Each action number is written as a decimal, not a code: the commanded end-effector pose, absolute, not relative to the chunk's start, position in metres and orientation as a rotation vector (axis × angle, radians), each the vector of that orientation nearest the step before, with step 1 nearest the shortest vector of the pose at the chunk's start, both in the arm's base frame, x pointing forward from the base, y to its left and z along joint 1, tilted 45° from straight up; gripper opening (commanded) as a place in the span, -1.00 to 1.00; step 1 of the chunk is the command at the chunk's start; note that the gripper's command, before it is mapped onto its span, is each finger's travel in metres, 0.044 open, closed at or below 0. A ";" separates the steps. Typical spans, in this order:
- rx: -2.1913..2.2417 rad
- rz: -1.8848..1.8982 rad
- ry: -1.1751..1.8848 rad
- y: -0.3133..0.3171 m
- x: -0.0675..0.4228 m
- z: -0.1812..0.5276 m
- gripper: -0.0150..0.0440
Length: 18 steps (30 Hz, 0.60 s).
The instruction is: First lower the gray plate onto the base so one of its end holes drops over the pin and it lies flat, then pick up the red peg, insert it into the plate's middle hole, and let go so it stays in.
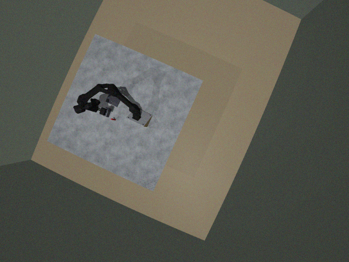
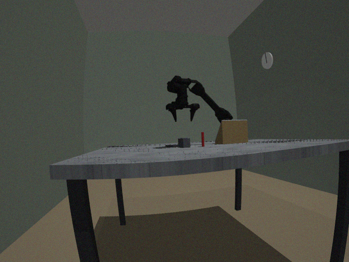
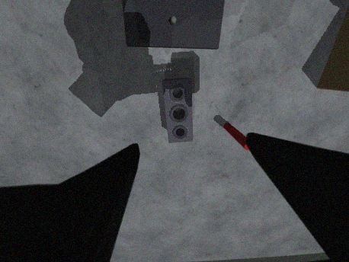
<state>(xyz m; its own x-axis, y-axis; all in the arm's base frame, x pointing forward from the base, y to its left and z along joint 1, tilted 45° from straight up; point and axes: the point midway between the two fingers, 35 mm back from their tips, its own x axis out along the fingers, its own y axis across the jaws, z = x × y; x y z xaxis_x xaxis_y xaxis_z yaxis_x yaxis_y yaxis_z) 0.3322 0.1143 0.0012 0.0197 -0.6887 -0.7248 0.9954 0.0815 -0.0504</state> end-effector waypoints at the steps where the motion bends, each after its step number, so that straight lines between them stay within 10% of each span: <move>1: 0.571 -1.420 0.674 0.108 0.335 -0.006 1.00; 18: 0.569 -1.421 0.672 0.055 0.339 -0.062 1.00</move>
<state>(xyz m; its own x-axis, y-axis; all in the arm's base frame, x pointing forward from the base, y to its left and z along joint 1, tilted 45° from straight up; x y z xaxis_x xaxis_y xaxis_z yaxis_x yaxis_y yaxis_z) 0.3400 0.0601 -0.0575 0.0292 -0.6899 -0.7233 0.9969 0.0734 -0.0298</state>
